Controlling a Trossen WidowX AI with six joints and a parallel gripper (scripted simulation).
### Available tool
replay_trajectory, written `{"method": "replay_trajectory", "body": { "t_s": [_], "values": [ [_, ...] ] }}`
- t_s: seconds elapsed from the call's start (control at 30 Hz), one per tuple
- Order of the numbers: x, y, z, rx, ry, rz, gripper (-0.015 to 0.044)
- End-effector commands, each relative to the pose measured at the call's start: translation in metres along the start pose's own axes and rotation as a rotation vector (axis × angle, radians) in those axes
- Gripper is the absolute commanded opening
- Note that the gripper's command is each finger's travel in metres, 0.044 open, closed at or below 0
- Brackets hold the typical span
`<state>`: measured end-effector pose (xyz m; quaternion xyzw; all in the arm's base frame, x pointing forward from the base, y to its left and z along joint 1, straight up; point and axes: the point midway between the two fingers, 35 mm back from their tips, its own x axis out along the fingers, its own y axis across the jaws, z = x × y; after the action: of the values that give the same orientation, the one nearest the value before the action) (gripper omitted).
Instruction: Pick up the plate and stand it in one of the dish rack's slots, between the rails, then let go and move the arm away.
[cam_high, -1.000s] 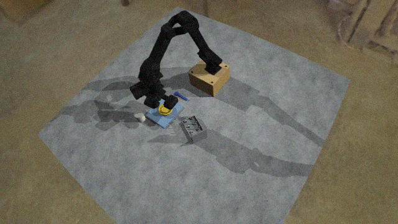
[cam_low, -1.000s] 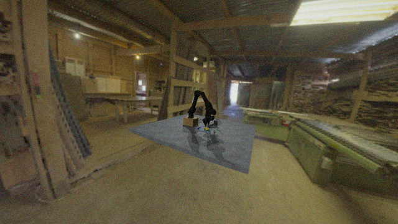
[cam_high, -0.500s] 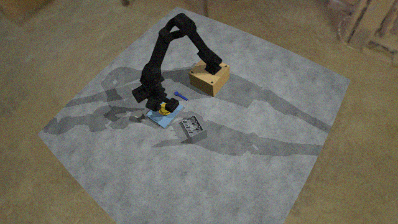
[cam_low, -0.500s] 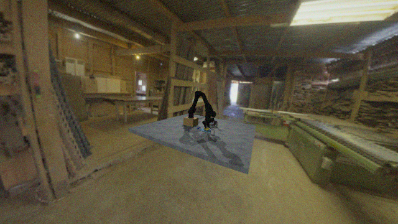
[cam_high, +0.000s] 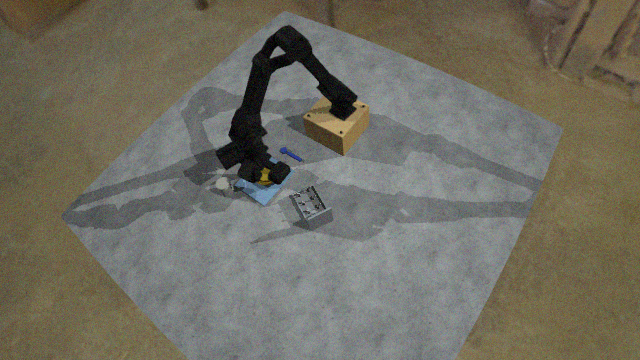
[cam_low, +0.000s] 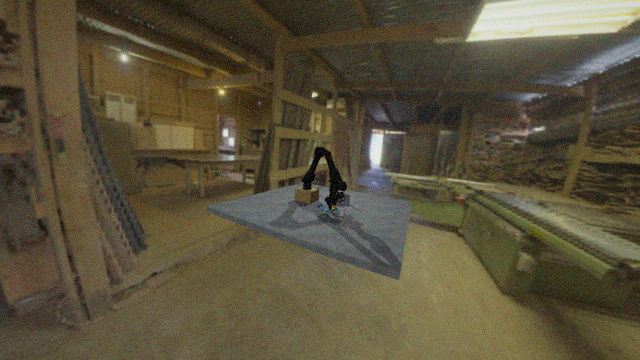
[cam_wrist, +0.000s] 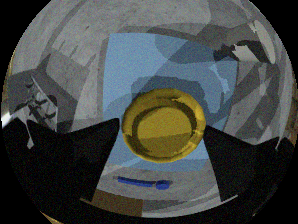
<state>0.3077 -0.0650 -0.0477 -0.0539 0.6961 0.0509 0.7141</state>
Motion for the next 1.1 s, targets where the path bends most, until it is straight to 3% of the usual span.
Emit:
{"method": "replay_trajectory", "body": {
  "t_s": [0.0, 0.2, 0.57, 0.97, 1.07],
  "values": [
    [0.003, 0.0, -0.001, 0.002, 0.001, -0.005, 0.04],
    [0.003, 0.0, -0.001, 0.002, 0.001, -0.005, 0.04],
    [0.003, 0.0, -0.001, 0.002, 0.001, -0.005, 0.0327],
    [-0.057, -0.004, 0.012, 0.002, -0.001, -0.006, 0.0012],
    [-0.076, -0.005, 0.013, 0.002, -0.001, -0.006, 0.0]
  ]
}}
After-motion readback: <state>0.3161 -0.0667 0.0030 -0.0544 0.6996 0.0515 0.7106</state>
